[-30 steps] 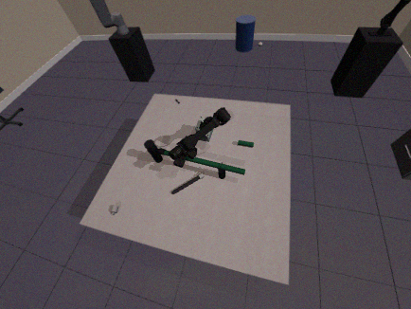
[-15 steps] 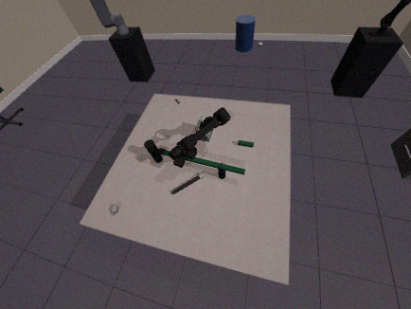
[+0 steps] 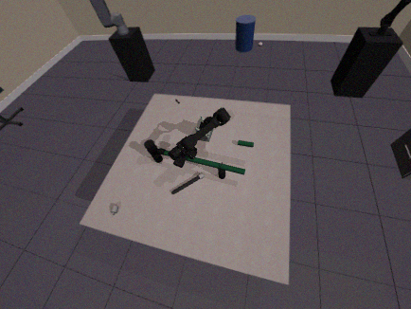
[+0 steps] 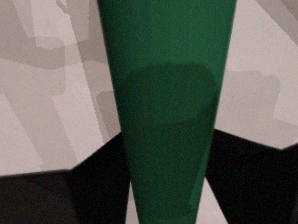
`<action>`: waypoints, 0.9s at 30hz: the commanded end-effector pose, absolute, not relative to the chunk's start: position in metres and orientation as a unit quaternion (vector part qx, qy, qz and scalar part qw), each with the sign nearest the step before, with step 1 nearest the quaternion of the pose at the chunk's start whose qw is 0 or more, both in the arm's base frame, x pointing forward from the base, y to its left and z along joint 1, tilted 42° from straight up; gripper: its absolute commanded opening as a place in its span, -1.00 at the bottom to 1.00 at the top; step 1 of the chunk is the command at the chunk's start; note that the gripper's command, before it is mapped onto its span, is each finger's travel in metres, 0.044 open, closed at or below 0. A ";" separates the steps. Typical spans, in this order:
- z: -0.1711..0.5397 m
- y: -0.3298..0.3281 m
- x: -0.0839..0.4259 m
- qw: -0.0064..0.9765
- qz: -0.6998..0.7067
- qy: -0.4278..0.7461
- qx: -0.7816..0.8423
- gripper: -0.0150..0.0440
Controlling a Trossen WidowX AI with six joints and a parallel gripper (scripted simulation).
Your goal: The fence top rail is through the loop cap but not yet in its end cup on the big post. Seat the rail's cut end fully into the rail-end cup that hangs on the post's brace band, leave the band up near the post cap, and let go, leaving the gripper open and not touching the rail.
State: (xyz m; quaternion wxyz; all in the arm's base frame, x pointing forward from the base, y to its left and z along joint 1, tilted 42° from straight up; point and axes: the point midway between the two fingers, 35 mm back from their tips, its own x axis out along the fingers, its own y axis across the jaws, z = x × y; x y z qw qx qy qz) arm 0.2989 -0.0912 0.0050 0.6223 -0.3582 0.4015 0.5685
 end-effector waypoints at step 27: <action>0.006 -0.108 0.293 0.622 0.568 0.403 -0.359 -0.49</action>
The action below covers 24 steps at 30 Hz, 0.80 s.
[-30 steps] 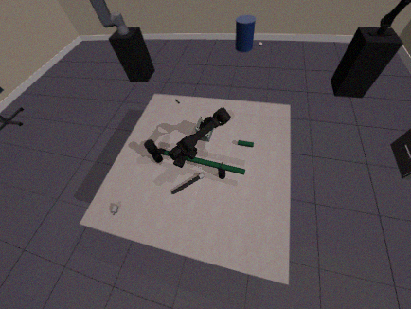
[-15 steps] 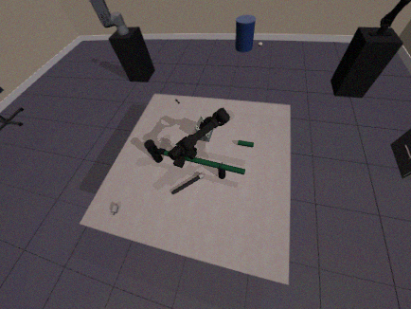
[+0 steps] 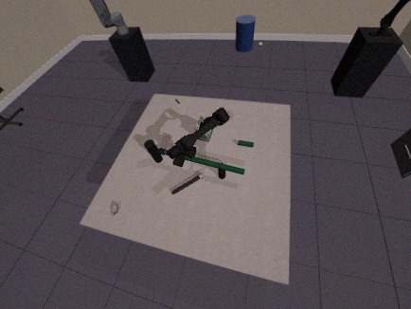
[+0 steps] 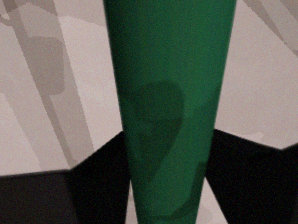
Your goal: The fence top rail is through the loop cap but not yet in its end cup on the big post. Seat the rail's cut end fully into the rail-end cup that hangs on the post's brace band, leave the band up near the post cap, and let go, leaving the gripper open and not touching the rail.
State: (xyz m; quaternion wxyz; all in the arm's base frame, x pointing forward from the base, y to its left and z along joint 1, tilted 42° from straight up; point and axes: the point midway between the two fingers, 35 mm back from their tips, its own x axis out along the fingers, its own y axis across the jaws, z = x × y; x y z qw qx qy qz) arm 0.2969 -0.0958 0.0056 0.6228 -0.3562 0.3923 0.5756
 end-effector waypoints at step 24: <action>-0.006 -0.118 0.294 0.622 0.567 0.403 -0.360 -0.49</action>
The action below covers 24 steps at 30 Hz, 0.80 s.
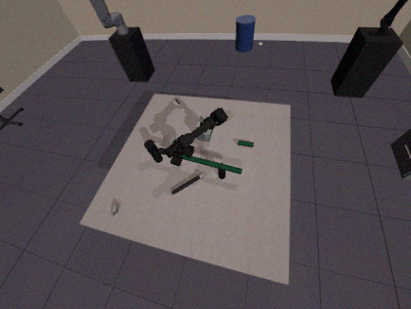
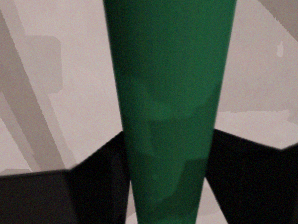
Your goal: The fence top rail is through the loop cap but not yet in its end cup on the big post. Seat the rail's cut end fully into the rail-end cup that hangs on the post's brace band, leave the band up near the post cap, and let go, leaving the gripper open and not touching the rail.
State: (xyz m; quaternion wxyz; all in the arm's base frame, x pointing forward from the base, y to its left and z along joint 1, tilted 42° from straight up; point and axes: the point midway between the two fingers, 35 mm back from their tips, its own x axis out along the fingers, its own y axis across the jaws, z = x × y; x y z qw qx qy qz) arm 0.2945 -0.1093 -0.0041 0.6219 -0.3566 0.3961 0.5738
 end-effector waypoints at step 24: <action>-0.013 -0.130 0.297 0.622 0.567 0.403 -0.360 -0.49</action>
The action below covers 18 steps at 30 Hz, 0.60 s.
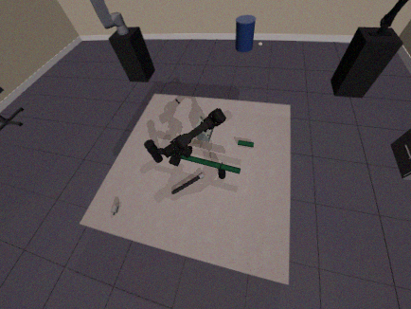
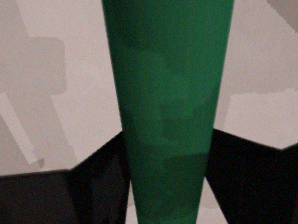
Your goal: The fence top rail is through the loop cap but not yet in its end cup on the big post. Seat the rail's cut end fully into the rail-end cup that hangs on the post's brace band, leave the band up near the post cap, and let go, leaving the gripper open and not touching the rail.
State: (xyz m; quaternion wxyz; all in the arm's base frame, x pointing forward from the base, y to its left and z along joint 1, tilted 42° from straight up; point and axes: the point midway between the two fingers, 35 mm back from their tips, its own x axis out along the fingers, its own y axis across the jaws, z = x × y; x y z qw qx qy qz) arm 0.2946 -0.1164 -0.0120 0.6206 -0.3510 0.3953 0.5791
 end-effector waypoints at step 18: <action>-0.014 -0.120 0.295 0.620 0.579 0.396 -0.351 -0.22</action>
